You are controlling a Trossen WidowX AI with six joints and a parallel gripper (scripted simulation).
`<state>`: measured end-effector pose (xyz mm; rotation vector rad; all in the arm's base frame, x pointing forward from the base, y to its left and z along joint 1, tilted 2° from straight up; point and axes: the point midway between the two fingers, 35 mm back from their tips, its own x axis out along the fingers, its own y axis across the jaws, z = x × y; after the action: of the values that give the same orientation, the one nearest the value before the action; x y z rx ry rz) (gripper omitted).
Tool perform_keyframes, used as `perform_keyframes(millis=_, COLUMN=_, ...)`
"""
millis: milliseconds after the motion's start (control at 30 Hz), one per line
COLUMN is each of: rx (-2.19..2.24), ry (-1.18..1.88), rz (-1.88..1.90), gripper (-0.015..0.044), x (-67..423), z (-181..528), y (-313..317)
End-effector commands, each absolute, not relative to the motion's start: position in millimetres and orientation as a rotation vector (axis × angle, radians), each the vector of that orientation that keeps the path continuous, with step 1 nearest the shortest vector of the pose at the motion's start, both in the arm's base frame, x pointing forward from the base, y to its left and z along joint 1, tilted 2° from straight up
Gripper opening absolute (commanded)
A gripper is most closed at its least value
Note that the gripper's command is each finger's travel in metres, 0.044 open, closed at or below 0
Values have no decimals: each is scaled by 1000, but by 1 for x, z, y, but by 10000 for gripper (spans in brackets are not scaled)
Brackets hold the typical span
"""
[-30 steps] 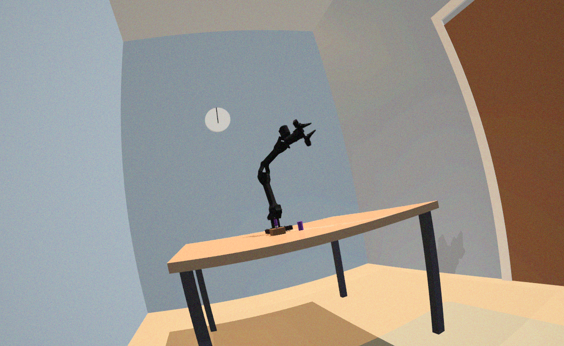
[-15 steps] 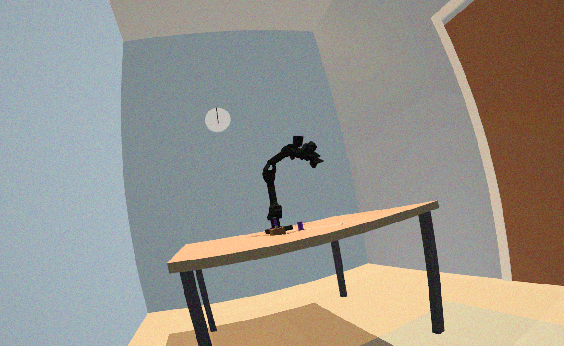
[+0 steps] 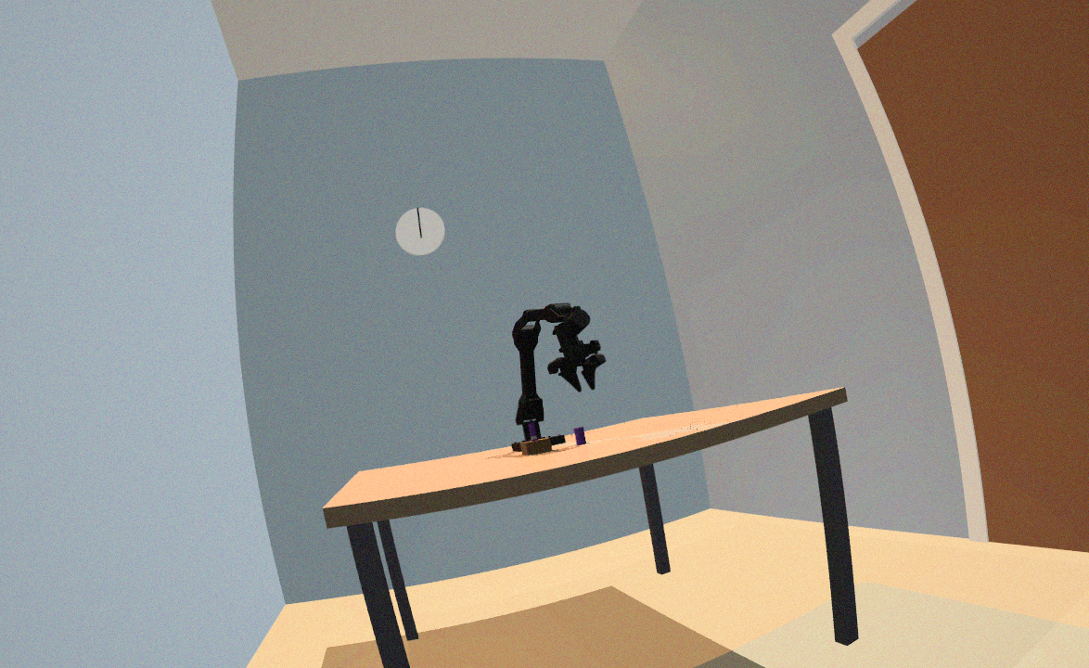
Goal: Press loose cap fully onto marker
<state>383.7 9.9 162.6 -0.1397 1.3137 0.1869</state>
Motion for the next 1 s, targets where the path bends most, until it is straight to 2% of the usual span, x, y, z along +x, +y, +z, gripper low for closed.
perform_keyframes(millis=0, rx=-26, ry=1548, rz=61, gripper=248, x=352, z=127, y=-13)
perform_keyframes(millis=967, rx=-21, ry=1559, rz=55, gripper=248, x=349, z=73, y=-13)
